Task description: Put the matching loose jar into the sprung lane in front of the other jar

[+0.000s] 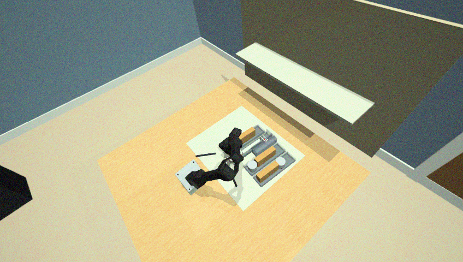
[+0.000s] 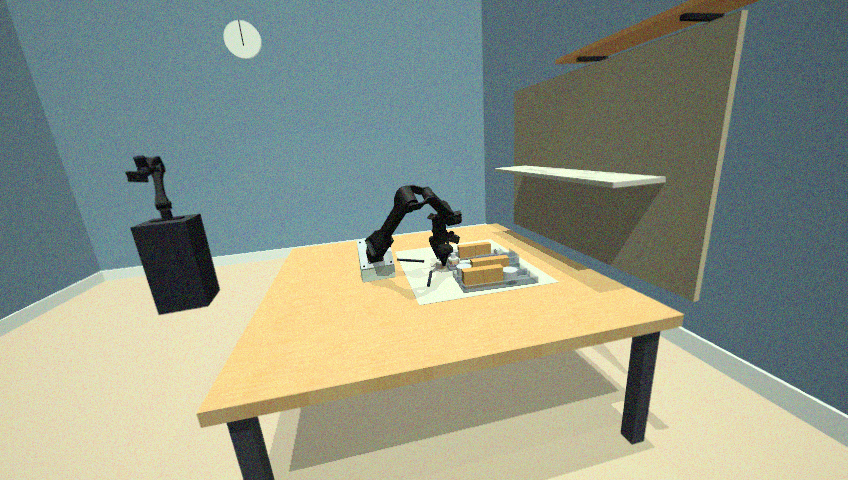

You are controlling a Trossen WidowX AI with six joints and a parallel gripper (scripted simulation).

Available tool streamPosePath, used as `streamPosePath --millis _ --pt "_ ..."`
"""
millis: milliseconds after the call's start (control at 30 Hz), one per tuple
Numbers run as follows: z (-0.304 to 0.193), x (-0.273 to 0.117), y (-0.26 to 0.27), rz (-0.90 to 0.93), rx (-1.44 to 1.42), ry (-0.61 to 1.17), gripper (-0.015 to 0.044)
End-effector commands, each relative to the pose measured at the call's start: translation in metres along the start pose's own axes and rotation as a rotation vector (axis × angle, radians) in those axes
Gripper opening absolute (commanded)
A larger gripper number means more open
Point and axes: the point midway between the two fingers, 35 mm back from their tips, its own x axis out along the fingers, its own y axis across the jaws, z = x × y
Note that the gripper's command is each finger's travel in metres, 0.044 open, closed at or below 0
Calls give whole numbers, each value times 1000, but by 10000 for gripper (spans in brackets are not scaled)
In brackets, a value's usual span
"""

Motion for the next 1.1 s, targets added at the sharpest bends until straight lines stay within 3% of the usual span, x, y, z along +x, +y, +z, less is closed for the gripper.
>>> streamPosePath --millis 0,33,333,567,767,1067 --pt "-1 7 -1 -6 -4 3 440" --pt "-1 7 -1 -6 -4 3 440" --pt "-1 7 -1 -6 -4 3 204" --pt "-1 7 -1 -6 -4 3 157" --pt "1 -15 3 1 -5 2 0" --pt "-3 -76 6 4 -6 4 0"
